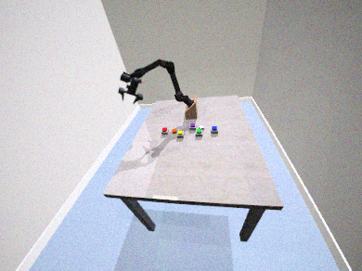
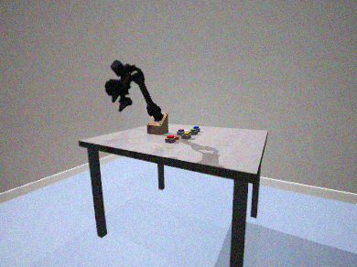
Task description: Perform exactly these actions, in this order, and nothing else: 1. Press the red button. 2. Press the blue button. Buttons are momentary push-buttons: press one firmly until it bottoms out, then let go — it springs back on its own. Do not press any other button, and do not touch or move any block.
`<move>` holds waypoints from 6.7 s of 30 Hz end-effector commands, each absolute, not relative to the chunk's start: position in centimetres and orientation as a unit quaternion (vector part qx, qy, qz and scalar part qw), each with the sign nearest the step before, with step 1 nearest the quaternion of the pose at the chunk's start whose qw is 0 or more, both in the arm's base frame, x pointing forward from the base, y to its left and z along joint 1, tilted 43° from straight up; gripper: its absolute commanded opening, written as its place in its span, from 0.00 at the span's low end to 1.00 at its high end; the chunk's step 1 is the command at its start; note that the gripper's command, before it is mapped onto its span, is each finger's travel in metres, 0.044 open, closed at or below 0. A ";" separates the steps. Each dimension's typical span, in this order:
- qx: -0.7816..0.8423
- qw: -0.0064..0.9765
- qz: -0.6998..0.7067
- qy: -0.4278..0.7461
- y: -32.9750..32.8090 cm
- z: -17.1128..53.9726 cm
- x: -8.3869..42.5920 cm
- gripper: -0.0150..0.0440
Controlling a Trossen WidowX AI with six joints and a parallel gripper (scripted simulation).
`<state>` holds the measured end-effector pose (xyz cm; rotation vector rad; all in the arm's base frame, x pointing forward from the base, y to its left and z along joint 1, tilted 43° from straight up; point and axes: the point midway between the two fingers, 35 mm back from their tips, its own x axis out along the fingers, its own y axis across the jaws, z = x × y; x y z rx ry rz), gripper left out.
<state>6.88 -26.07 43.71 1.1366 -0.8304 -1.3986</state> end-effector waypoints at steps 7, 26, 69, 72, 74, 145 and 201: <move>0.251 0.706 -0.629 0.207 -23.8 28.6 17.6 0.93; -0.218 0.652 -0.301 0.661 -14.6 17.3 21.4 0.93; -0.219 0.652 -0.302 0.660 -21.0 10.6 20.9 0.29; -0.219 0.652 -0.302 0.660 -21.0 10.5 20.9 0.29; -0.219 0.652 -0.302 0.660 -21.0 10.5 20.9 0.29; -0.211 0.656 -0.295 0.662 9.4 -13.2 25.4 0.29; -0.210 0.656 -0.294 0.663 14.8 -9.9 26.5 0.60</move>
